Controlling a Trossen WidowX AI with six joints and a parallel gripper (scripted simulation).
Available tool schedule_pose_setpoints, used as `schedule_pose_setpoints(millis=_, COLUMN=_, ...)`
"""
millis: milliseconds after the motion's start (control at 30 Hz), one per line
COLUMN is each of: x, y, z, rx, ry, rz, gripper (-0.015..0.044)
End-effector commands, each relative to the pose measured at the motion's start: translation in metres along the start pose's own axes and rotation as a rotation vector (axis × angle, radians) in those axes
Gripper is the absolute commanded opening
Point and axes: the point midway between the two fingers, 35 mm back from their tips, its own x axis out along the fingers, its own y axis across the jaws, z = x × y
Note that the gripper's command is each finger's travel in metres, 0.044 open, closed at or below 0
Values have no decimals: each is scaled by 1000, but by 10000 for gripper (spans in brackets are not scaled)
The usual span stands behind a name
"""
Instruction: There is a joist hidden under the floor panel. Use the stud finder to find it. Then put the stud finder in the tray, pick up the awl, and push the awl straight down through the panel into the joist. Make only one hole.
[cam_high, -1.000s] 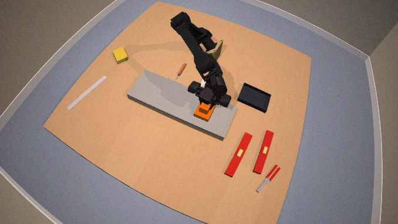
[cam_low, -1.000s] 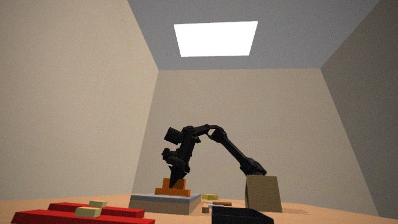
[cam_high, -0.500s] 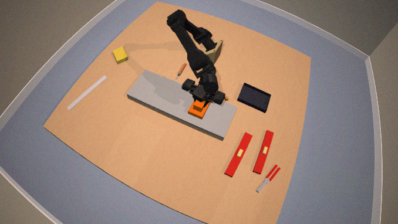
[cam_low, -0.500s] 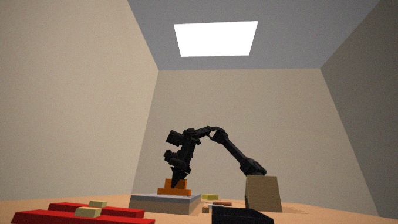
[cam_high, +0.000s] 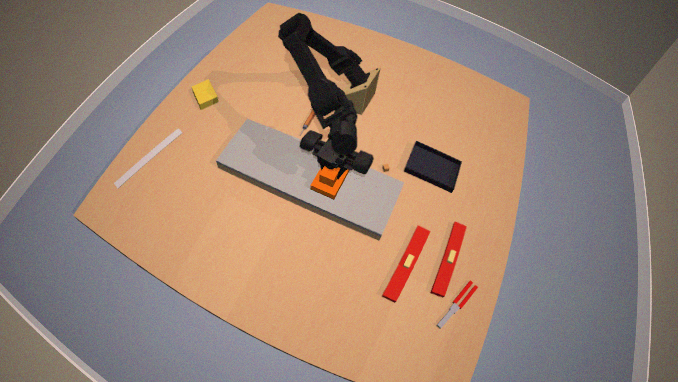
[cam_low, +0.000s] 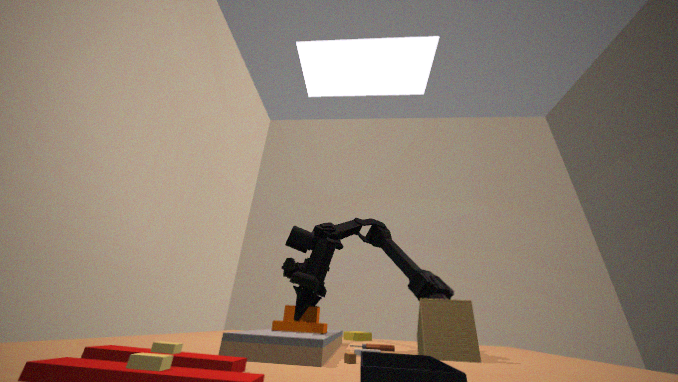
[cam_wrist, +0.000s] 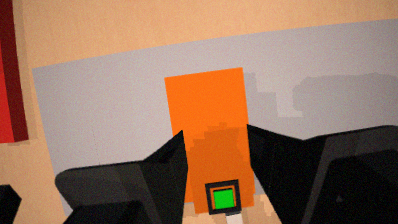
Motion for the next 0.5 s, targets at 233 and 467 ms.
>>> schedule_pose_setpoints(millis=233, x=1, y=-23, z=-1, rx=-5, ry=0, rz=-6, gripper=0)
schedule_pose_setpoints(millis=467, x=1, y=-36, z=-1, rx=-5, ry=0, rz=-7, gripper=0)
